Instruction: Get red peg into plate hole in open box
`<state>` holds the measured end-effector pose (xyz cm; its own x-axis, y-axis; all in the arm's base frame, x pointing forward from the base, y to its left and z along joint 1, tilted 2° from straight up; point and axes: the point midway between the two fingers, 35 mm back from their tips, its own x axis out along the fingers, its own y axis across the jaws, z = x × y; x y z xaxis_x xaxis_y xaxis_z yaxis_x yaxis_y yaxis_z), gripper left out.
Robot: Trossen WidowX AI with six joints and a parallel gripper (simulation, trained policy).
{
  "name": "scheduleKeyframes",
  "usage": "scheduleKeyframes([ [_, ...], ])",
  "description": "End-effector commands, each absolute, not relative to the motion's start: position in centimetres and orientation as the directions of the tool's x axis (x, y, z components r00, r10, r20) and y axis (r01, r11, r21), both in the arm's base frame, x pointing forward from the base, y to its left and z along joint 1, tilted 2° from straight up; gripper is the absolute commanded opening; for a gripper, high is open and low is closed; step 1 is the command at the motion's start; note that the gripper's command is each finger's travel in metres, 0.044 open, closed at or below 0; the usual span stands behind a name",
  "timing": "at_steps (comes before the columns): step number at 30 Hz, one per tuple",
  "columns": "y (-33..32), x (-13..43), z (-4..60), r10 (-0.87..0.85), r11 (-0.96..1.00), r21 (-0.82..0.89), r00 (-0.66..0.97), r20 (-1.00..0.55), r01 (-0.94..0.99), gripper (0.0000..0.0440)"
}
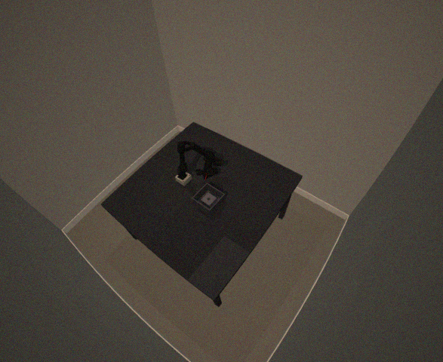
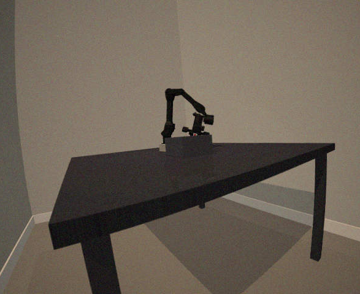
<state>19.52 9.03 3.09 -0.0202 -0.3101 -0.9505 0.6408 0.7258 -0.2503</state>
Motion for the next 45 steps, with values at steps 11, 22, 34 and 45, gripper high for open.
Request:
scheduleKeyframes([
  [11, 6.9, 22.9, 9.9, -0.341, 0.683, -0.184, 0.086, -0.936, 0.707, 0.0000],
  [22, 3.1, 25.9, 12.3, -0.370, 0.585, -0.126, 0.126, -0.921, 0.801, 0.0000],
  [34, -1.9, 29.1, 12.4, -0.388, 0.511, -0.092, 0.135, -0.912, 0.854, 0.0000],
  [45, -6.0, 31.6, 10.8, -0.366, 0.521, -0.079, 0.139, -0.920, 0.850, 0.0000],
])
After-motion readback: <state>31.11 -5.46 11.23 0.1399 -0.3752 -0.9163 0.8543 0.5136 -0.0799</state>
